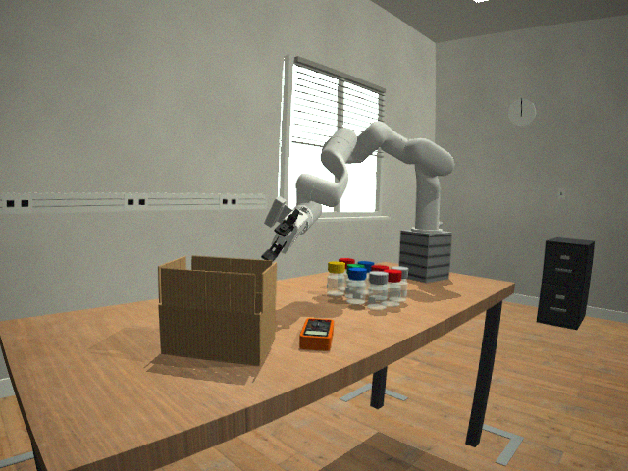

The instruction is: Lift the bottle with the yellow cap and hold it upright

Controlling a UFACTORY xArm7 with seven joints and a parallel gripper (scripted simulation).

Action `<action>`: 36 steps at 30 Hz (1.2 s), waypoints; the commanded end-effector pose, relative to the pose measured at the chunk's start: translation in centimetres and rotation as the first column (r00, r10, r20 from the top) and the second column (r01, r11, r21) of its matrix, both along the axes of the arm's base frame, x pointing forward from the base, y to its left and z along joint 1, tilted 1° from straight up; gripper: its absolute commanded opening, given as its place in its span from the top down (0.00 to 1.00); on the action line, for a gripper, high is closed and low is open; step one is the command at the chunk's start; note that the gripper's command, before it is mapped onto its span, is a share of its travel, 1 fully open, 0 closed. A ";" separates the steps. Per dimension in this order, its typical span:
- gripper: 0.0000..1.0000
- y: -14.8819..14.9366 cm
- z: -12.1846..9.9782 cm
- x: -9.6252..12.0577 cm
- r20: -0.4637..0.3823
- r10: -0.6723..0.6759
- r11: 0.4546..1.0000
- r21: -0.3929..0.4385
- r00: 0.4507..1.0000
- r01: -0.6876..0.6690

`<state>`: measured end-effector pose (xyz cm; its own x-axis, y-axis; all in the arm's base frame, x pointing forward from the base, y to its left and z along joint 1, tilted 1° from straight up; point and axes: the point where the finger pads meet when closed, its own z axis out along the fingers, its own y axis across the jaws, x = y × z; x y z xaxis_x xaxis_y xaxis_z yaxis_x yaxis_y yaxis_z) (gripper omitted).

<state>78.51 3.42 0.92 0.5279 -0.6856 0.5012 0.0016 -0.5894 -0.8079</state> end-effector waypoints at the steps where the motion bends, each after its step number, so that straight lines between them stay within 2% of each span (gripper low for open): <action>1: 0.00 0.0 0.3 0.1 0.005 0.000 1.000 0.000 1.000 0.000; 17: 0.00 0.0 0.3 0.1 0.005 0.000 1.000 0.000 1.000 0.000; 18: 0.21 0.0 0.3 0.1 0.003 -0.001 1.000 0.000 1.000 0.001; 27: 0.21 0.3 0.3 -0.4 -0.051 -0.028 1.000 -0.013 0.998 0.027; 32: 0.21 0.6 0.5 -1.3 -0.128 -0.069 0.997 -0.033 0.989 0.065; 34: 0.21 0.6 0.5 -1.3 -0.128 -0.069 0.997 -0.033 0.989 0.065; 36: 0.21 0.8 0.6 -2.0 -0.172 -0.096 0.995 -0.046 0.980 0.089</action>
